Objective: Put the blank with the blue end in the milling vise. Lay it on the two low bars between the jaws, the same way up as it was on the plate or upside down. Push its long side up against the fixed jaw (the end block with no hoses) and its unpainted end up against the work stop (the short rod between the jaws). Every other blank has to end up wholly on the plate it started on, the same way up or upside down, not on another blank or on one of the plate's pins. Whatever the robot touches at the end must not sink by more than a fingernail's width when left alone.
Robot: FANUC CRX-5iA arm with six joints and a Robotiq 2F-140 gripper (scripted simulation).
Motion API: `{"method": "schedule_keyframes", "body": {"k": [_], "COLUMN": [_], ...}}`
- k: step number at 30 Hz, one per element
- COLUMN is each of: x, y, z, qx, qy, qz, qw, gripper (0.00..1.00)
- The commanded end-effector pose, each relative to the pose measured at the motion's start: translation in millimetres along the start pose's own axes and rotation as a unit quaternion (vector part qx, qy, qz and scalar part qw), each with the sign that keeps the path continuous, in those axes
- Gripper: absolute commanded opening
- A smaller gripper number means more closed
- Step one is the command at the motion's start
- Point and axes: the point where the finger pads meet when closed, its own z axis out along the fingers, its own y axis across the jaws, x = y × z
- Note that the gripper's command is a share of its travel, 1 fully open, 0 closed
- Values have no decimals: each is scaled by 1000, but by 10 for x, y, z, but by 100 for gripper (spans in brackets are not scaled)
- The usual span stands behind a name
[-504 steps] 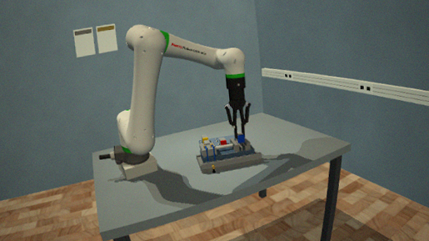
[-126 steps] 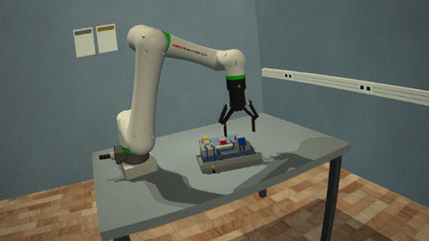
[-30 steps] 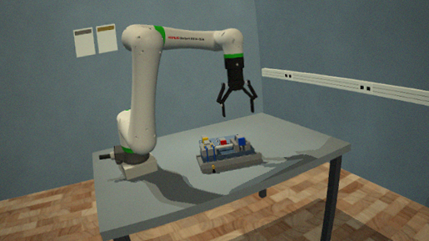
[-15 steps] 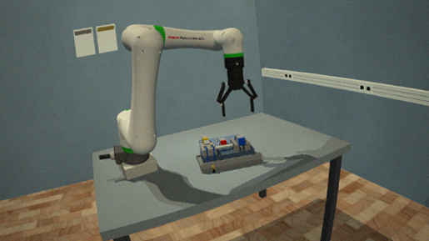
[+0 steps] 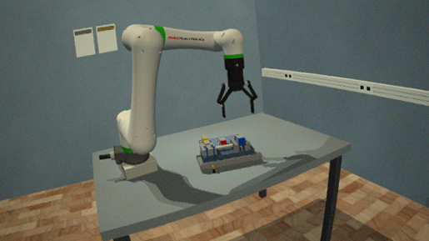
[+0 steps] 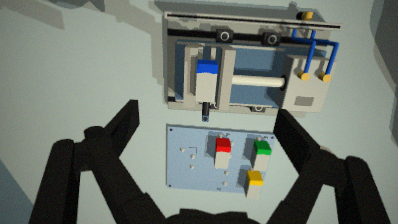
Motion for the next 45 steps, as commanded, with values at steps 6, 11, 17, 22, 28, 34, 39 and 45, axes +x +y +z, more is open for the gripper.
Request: {"method": "schedule_keyframes", "body": {"k": [6, 11, 17, 22, 28, 34, 39, 45], "x": [1, 1, 1, 1, 1, 1, 1, 1], "y": [-5, -5, -5, -5, -5, -5, -5, -5], "z": [17, 23, 35, 44, 47, 53, 58, 58], "qx": [1, 1, 1, 1, 1, 1, 1, 1], "qy": [0, 0, 0, 0, 0, 0, 0, 0], "qz": [0, 0, 0, 0, 0, 0, 0, 0], "qw": [1000, 1000, 1000, 1000, 1000, 1000, 1000, 1000], "gripper": [100, 100, 100, 100, 100, 100, 100, 100]}}
